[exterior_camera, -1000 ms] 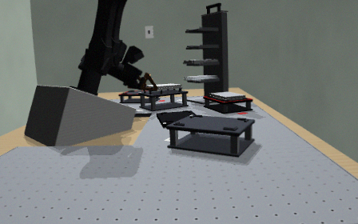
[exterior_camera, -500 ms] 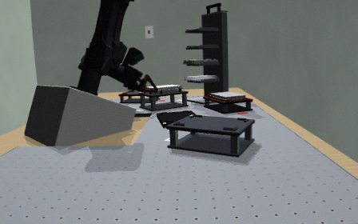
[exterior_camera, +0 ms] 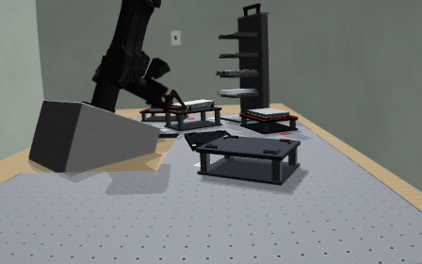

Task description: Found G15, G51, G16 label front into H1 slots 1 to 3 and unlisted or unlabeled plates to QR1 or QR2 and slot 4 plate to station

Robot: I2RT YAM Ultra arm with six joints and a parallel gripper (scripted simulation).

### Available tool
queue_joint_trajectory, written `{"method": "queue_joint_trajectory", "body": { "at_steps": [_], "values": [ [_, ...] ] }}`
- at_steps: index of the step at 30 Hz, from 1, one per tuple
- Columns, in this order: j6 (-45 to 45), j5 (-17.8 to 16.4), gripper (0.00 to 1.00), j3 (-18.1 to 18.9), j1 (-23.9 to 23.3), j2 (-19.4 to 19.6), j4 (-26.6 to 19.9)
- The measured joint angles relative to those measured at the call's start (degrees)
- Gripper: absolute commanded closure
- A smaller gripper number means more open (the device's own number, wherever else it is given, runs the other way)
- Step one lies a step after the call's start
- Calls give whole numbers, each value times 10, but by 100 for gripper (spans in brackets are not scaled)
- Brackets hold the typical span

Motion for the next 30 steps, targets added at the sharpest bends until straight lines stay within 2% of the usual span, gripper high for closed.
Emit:
{"method": "queue_joint_trajectory", "body": {
  "at_steps": [1, 2, 7, 16, 17, 30],
  "values": [
    [0, 0, 14, 0, 0, 3, 4],
    [0, 0, 7, 0, 0, 7, 9],
    [-1, -1, 7, 0, -4, 31, 43],
    [-2, -2, 7, 1, -4, 33, 45],
    [-2, -2, 0, 1, -4, 33, 45],
    [-2, -5, 0, 1, -4, 33, 46]
  ]
}}
